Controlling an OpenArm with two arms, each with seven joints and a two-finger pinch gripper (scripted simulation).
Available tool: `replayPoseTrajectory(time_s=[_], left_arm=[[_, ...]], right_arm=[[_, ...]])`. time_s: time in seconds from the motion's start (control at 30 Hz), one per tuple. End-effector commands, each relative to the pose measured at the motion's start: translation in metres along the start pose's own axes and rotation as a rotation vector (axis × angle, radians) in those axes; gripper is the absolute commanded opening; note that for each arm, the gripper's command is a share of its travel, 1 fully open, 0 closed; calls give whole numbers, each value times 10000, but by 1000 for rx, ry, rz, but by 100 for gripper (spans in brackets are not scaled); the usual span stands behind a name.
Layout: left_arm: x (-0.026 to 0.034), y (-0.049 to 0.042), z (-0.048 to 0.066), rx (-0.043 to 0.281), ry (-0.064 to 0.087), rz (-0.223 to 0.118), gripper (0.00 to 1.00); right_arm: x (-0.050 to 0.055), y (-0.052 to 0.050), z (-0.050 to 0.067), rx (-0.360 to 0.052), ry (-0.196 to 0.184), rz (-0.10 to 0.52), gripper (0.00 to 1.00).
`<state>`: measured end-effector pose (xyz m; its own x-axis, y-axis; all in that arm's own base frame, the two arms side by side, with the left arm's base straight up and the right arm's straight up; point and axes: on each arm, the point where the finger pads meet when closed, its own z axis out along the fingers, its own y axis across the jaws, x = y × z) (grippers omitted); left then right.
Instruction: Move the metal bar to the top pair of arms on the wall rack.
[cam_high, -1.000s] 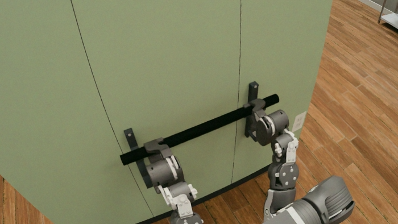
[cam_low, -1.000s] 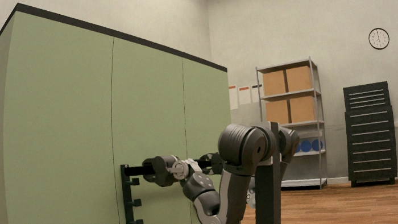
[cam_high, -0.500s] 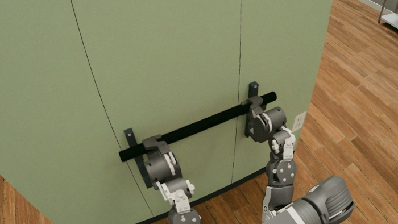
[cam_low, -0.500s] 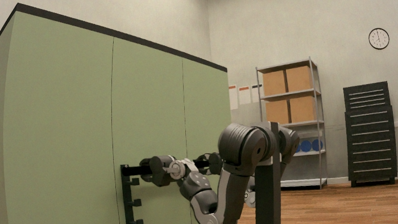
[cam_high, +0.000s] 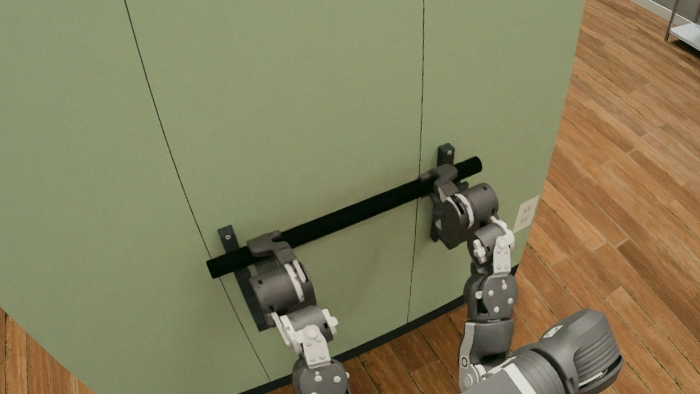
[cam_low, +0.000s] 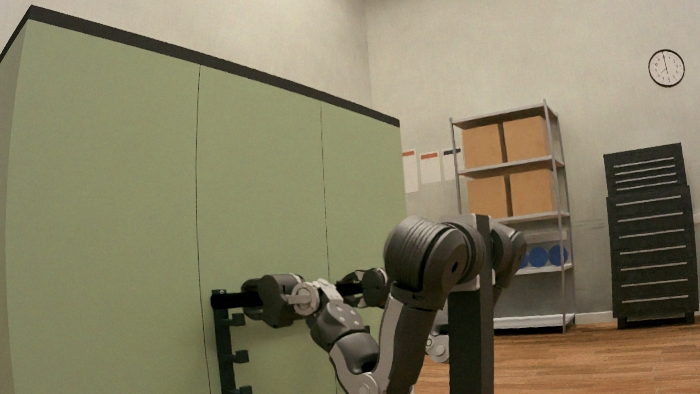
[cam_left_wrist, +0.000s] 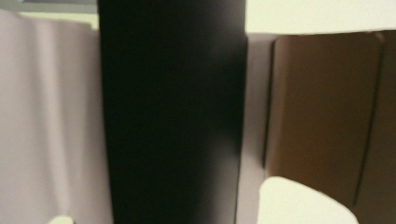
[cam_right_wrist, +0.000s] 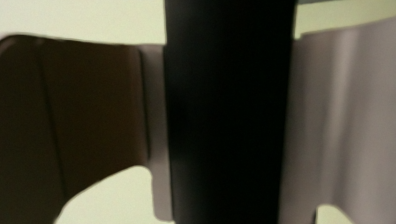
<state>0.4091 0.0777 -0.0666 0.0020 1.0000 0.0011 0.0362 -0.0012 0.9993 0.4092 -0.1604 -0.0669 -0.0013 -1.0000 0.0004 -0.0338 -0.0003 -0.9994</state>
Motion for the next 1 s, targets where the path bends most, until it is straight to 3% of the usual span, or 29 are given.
replayPoseTrajectory(time_s=[0.0, 0.53, 0.97], left_arm=[[8, 105, 2, -44, 1, -1, 0], [8, 113, 143, -44, 1, -1, 0], [8, 59, 144, -44, 1, -1, 0]], right_arm=[[2, -104, 5, 42, 2, -2, 0], [1, -113, 145, 42, 2, -2, 0], [2, -60, 147, 42, 2, -2, 0]])
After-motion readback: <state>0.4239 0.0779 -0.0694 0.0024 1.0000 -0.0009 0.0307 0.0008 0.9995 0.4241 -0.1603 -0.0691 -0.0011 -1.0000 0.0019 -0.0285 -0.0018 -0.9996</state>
